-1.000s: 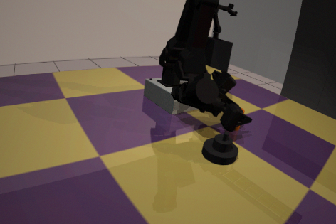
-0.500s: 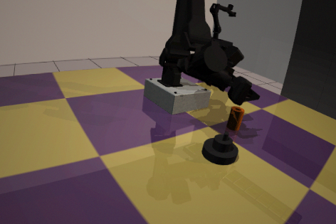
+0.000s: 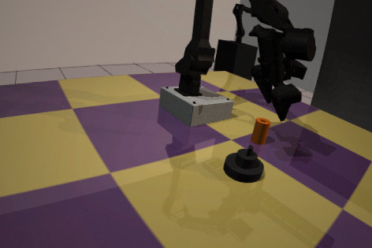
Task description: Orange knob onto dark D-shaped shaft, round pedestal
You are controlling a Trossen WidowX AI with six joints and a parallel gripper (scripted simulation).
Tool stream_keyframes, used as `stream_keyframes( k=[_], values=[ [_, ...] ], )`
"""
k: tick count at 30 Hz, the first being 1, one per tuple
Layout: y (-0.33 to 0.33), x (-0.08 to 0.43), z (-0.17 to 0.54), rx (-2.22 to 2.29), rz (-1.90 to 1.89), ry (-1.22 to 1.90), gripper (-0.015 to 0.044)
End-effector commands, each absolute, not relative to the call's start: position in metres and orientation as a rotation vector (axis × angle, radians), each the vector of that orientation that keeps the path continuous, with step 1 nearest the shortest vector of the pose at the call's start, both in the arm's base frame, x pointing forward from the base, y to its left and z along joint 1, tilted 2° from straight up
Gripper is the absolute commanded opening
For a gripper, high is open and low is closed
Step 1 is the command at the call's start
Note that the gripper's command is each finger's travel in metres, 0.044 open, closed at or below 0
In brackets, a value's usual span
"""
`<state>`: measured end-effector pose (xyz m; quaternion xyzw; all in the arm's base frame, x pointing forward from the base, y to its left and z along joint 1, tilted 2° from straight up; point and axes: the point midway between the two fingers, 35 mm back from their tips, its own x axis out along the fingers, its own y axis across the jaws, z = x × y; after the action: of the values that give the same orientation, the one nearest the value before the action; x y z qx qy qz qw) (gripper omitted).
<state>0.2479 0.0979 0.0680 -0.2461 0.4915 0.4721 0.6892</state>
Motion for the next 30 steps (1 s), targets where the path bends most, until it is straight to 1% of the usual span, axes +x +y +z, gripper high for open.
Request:
stream_keyframes(
  k=[1,14,16,25,30],
  values=[
    [0.0879,0.2353,0.1057,-0.882,0.913,1.343,0.0440],
    [0.0879,0.2353,0.1056,-0.870,0.902,1.349,0.0440],
    [0.0879,0.2354,0.1055,-0.772,0.807,1.390,0.0440],
    [0.0879,0.2354,0.1047,-0.098,0.149,1.548,0.0440],
    [0.0879,0.2354,0.1046,-0.048,0.100,1.551,0.0440]
  ],
)
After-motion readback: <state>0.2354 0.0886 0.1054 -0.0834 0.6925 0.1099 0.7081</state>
